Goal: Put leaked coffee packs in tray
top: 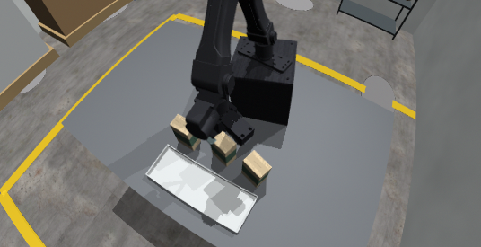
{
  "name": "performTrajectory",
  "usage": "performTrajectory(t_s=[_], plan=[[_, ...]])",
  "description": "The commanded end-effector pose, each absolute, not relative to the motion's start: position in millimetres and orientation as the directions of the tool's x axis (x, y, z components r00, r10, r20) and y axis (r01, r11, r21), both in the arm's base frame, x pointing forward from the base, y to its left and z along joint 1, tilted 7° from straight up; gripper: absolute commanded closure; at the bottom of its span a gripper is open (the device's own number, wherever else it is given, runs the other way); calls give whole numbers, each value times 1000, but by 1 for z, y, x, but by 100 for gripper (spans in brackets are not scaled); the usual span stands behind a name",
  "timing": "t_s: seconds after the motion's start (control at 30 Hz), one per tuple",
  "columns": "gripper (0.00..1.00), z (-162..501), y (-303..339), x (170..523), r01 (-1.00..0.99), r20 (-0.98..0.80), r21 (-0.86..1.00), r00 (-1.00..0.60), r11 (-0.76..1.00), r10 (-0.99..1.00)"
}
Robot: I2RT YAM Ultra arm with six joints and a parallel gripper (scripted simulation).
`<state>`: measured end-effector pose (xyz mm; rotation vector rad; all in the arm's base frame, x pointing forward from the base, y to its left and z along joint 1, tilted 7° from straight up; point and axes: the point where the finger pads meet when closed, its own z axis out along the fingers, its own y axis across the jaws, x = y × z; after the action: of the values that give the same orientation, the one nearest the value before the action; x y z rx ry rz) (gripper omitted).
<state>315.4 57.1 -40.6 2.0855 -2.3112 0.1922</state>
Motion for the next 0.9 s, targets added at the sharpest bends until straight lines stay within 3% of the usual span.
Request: performTrajectory(t_s=[0.0,0.13,0.4,0.87], plan=[[21,-32,63,319,-992,96,-82,-101,94,-990],[21,-40,76,318,-993,101,-63,-104,98,-989],[21,-54,194,305,-987,95,-67,-150,144,-984],[21,-42,202,309,-985,69,-93,-155,149,-985]])
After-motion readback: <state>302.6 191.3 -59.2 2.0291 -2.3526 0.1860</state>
